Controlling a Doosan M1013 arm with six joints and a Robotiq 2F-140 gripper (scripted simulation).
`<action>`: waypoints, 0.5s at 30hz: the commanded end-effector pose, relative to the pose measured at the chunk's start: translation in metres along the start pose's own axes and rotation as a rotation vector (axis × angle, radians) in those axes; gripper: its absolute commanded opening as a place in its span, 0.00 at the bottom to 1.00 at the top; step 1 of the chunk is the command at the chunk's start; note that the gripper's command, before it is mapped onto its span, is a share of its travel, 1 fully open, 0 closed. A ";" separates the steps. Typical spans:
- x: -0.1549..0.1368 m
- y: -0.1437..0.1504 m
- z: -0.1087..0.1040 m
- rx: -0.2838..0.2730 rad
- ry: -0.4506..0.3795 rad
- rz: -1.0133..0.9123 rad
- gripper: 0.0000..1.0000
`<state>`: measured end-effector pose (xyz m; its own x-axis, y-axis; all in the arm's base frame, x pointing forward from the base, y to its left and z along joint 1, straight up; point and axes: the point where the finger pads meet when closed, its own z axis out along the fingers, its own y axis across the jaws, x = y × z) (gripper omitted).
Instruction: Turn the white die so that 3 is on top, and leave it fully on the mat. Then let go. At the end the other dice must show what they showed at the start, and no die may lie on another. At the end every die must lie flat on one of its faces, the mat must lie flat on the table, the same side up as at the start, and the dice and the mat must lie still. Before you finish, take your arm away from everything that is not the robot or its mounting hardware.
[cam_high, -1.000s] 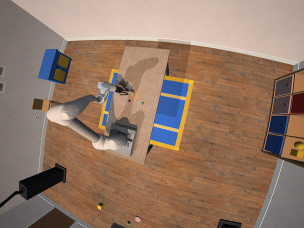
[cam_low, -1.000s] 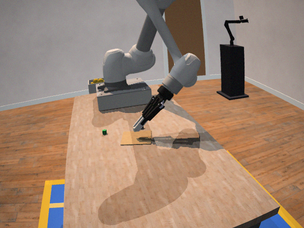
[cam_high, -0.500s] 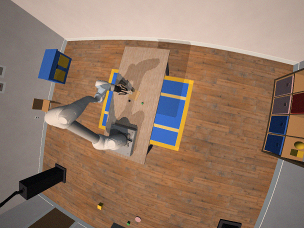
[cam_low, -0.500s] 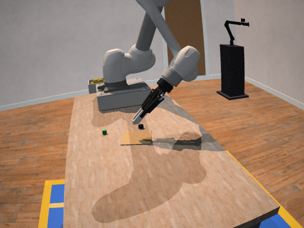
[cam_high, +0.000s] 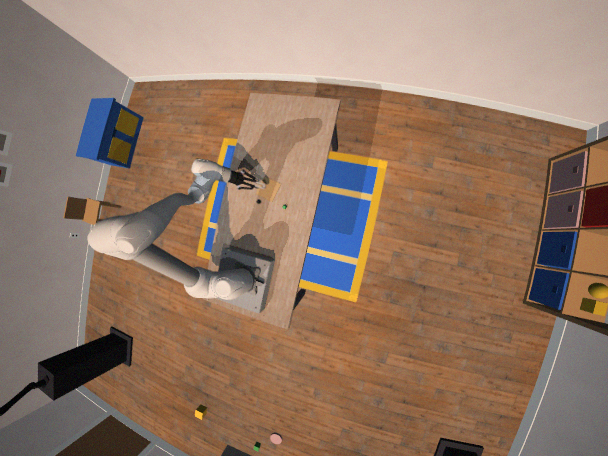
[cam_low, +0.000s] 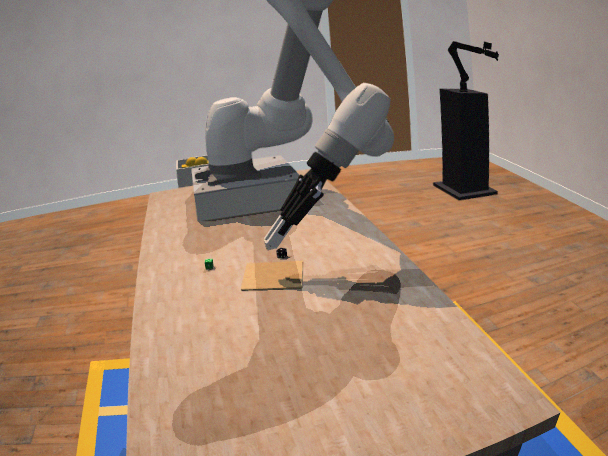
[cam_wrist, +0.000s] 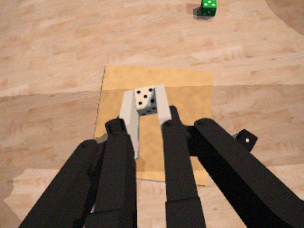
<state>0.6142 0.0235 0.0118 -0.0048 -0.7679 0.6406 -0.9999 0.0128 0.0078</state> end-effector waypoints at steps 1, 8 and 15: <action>0.001 0.001 0.001 -0.005 -0.065 -0.004 0.09; 0.008 -0.001 -0.001 0.006 -0.170 0.000 0.09; 0.008 0.002 0.002 -0.008 -0.293 -0.006 0.09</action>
<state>0.6140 0.0173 0.0168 -0.0067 -0.8857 0.4642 -0.9999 0.0117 0.0079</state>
